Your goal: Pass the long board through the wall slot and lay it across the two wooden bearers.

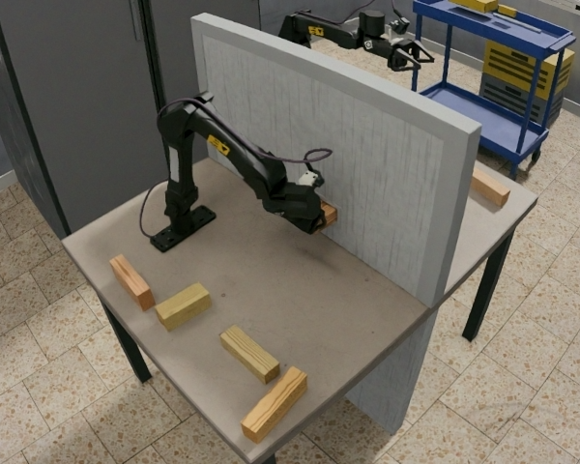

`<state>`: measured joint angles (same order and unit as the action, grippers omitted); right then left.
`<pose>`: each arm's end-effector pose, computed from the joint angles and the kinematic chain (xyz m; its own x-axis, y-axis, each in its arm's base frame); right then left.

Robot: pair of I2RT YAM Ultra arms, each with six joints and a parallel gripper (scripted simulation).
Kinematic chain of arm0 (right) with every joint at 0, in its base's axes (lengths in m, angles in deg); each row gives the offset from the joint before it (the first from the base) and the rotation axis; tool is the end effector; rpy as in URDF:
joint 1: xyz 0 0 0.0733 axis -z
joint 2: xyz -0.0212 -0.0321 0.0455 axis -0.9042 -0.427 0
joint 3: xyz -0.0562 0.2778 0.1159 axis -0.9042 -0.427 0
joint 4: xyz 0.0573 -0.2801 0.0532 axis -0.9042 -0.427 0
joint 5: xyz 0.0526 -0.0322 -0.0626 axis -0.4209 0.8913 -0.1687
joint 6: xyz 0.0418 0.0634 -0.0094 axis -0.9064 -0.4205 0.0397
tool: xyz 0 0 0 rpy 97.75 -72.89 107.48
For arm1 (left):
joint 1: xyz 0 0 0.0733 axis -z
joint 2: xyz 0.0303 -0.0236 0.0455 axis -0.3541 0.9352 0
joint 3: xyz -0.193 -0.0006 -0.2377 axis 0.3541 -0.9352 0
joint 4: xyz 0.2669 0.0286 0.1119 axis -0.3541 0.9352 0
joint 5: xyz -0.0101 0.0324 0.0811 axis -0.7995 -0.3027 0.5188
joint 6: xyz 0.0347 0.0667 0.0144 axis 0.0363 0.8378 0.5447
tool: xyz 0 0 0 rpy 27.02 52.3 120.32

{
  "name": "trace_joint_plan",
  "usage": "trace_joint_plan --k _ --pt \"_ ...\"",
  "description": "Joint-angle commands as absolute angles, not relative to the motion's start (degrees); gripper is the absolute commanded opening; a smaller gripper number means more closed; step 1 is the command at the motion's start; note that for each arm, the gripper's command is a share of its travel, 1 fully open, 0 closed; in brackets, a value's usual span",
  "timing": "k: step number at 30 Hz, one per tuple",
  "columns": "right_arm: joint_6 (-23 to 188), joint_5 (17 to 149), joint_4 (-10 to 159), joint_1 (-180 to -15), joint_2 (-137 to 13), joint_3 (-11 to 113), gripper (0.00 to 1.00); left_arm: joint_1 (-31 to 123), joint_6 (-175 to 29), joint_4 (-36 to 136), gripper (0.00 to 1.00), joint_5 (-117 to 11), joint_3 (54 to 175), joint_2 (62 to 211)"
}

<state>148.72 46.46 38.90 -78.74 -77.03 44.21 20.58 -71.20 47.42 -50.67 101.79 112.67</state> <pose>0.3441 0.1310 0.1924 -0.0550 -0.7217 -0.6901 -0.9977 0.0667 0.0097 0.2818 0.0016 0.4390 0.0079 -0.0013 -1.0000 0.0017 1.0000 -0.0012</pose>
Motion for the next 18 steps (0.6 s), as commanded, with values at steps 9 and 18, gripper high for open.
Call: trace_joint_plan --k 9,18 --pt "147.89 42.66 40.54 -79.83 -75.88 45.73 0.0 22.33 -62.33 53.96 0.72 -57.58 104.09 116.88" --pt "147.89 42.66 40.54 -79.83 -75.88 45.73 0.0 24.82 -52.17 61.02 0.72 -63.46 109.1 124.52"
